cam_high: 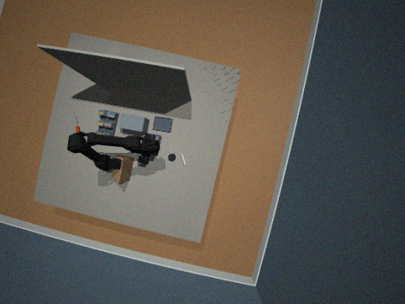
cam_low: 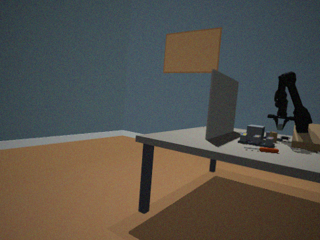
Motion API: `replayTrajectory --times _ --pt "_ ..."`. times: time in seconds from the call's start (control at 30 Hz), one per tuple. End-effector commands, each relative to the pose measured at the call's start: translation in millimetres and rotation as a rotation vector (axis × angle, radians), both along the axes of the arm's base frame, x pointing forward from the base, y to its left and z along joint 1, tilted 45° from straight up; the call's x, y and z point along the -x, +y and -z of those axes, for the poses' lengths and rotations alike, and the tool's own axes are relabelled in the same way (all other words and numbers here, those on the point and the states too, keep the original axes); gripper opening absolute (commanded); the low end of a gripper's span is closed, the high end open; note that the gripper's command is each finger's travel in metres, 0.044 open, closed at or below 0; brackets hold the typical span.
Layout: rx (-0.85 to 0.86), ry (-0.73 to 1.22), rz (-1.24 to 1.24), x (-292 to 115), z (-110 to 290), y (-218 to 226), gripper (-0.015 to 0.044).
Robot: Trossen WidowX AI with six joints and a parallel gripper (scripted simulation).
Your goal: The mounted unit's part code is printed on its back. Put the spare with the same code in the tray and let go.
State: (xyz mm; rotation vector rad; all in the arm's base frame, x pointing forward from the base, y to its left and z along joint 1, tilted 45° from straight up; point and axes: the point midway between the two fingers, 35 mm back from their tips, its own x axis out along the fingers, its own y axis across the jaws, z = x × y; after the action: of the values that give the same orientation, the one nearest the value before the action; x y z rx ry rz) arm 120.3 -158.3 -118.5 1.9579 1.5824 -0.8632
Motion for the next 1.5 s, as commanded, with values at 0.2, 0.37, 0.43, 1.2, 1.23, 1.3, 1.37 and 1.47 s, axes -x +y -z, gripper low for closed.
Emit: replayTrajectory --times 0.2,0.37,0.43,1.2,1.23,1.3,1.37,1.47 --pt "-0.008 0.003 -0.002 2.1 -6.3 -3.0 0.0" --pt "-0.004 0.003 -0.003 4.2 -22.7 -21.9 0.0" --pt "-0.003 0.003 -0.004 5.7 -31.1 -30.4 0.0" --pt "0.041 -0.031 -0.062 -23.3 -53.8 -78.9 0.0" --pt "0.044 -0.034 -0.066 -27.4 -53.3 -81.1 0.0" --pt "0.048 -0.037 -0.07 -35.5 -52.4 -85.0 0.0" --pt "0.05 -0.039 -0.071 -43.4 -51.8 -88.4 0.0" --pt "0.049 -0.038 -0.068 -54.9 -51.3 -92.7 0.0"
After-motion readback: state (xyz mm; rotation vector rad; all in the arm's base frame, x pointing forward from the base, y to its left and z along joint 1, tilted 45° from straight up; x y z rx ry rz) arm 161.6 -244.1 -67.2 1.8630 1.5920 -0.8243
